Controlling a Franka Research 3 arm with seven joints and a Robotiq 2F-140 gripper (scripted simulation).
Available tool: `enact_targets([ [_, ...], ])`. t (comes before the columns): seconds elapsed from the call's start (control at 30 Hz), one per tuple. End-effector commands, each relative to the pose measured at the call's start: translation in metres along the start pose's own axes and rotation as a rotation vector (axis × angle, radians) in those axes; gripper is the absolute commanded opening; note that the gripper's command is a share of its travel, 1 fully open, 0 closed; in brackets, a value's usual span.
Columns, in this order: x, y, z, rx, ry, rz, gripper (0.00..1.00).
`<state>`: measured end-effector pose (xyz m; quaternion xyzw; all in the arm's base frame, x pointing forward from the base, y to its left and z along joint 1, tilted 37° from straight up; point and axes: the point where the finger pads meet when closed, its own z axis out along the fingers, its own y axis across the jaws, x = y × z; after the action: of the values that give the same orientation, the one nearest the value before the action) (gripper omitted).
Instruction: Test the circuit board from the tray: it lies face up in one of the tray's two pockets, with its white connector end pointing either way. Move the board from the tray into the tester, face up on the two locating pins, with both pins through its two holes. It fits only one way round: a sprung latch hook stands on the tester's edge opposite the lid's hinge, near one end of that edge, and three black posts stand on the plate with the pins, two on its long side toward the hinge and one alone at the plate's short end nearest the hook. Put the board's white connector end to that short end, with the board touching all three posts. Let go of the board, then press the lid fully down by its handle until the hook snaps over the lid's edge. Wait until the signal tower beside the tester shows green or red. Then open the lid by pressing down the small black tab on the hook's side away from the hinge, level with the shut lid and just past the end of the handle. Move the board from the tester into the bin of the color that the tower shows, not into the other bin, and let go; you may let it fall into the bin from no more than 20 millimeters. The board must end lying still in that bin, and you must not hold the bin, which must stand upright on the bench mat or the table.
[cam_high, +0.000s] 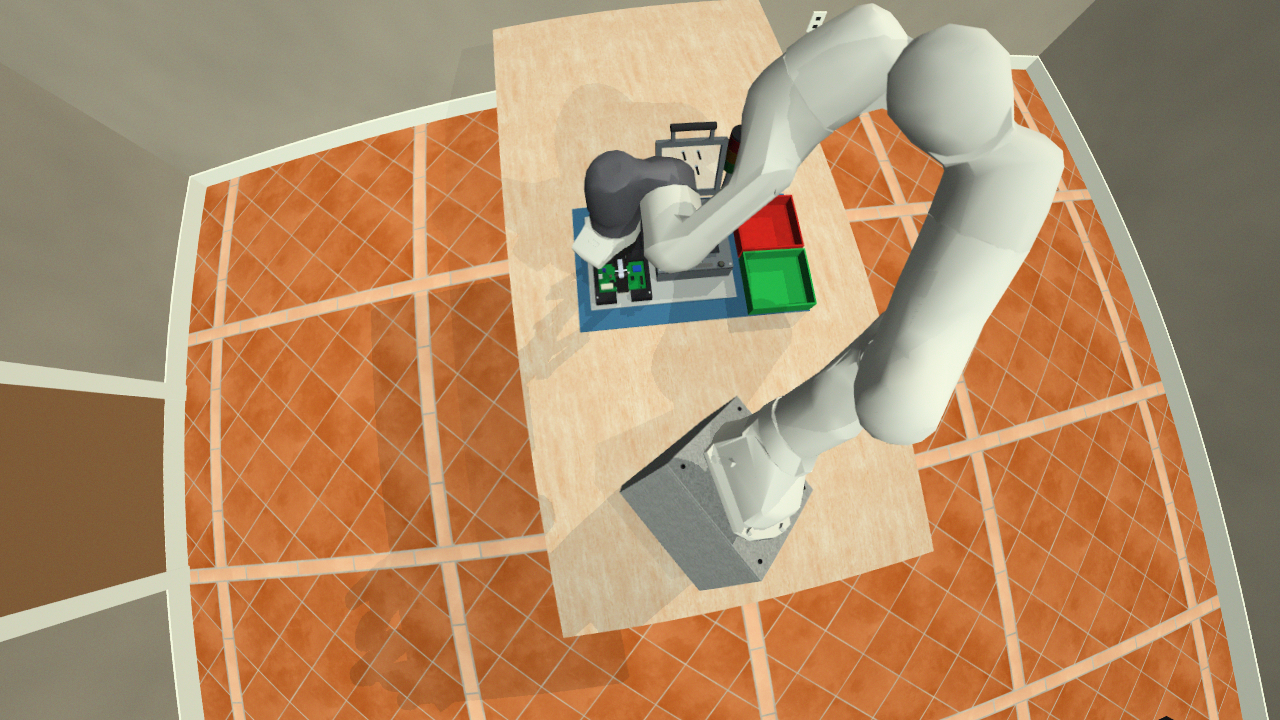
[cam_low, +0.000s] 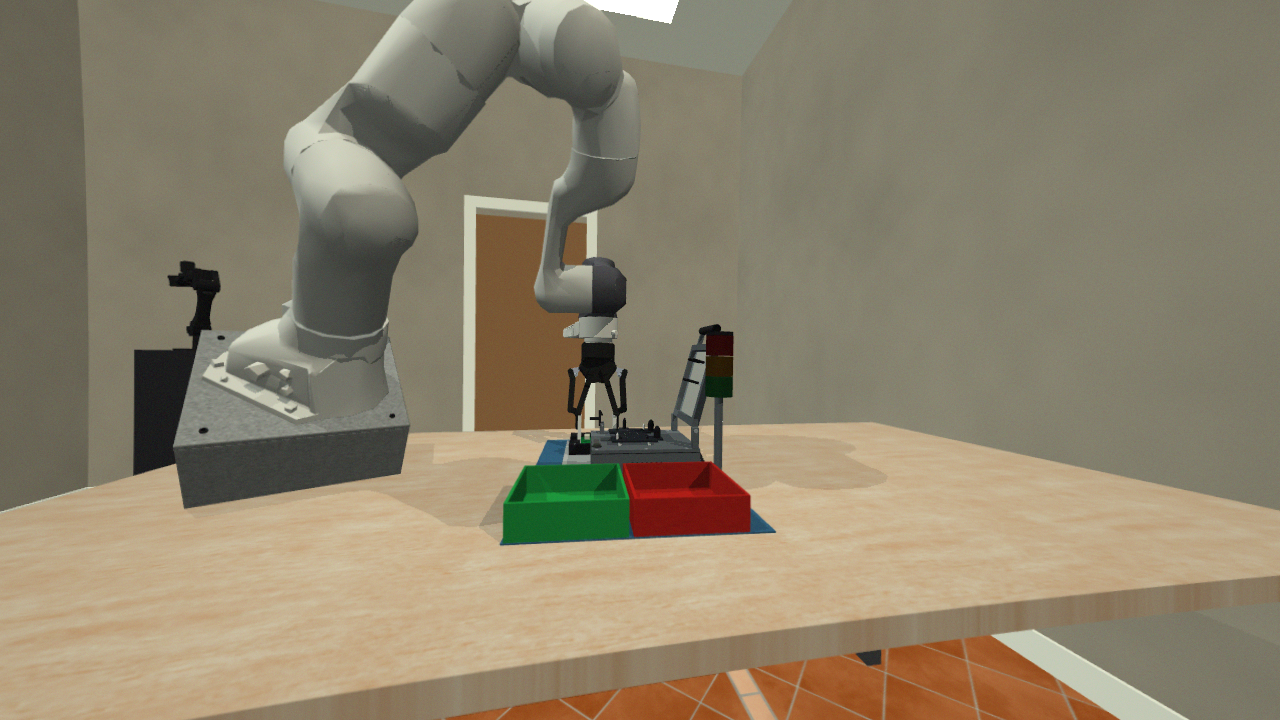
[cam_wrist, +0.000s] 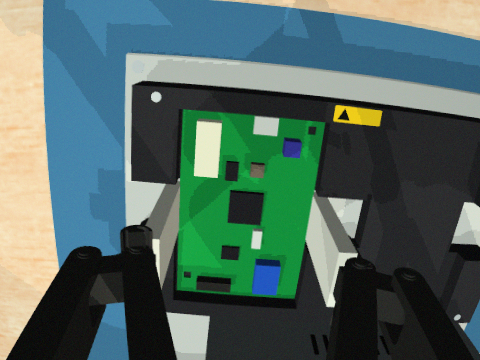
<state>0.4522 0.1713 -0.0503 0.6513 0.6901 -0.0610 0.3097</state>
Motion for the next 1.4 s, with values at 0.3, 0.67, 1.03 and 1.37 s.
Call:
enact_targets([
  [0.3,0.000,0.001,0.001,-0.002,0.001,0.004,0.46],
  [0.67,0.000,0.001,0.000,-0.002,0.001,0.004,0.46],
  [1.03,0.000,0.001,-0.008,-0.002,0.001,0.004,0.46],
  [1.37,0.000,0.001,-0.023,-0.002,0.001,0.004,0.46],
])
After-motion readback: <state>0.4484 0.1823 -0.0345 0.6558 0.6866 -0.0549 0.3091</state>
